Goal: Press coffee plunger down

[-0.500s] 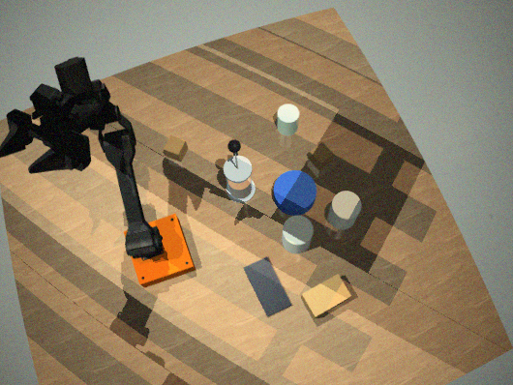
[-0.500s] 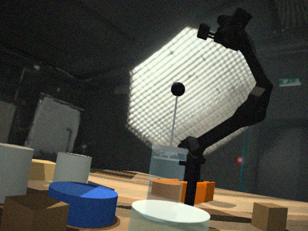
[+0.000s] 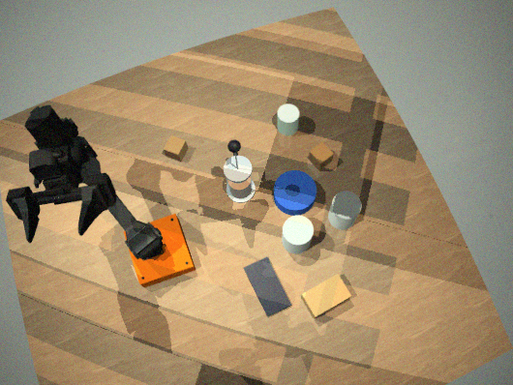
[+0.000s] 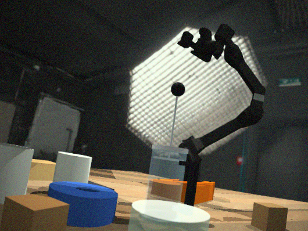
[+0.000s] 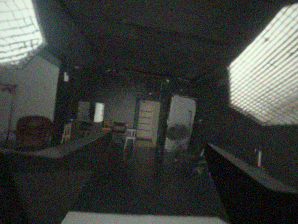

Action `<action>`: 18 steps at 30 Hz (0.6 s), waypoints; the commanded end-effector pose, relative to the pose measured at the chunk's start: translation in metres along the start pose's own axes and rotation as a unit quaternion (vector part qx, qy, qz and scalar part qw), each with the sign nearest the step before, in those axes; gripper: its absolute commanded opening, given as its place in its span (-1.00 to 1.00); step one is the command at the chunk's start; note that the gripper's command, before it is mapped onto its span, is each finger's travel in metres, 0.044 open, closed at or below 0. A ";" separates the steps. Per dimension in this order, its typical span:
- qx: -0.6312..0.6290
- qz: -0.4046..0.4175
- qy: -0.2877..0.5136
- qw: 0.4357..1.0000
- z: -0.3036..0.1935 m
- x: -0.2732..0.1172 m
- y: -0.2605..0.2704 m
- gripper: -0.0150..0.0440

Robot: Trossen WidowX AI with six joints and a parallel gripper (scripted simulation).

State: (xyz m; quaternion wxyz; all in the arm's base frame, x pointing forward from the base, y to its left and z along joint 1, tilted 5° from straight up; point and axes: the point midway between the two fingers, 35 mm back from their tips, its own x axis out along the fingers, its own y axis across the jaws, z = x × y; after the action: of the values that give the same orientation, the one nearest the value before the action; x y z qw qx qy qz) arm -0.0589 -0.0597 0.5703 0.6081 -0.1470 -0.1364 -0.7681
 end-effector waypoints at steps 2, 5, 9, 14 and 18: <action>0.024 0.128 0.050 0.990 -0.034 0.023 0.049 1.00; 0.036 0.214 0.082 0.973 -0.055 0.026 0.085 1.00; 0.050 0.323 0.115 0.938 -0.077 0.018 0.137 1.00; 0.059 0.423 0.153 0.891 -0.097 -0.005 0.187 1.00; 0.051 0.524 0.182 0.830 -0.113 -0.046 0.227 1.00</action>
State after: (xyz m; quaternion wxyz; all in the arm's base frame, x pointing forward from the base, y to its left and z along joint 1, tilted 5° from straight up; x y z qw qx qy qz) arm 0.1371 -0.1265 0.4756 0.9162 -0.0304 0.0041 -0.3994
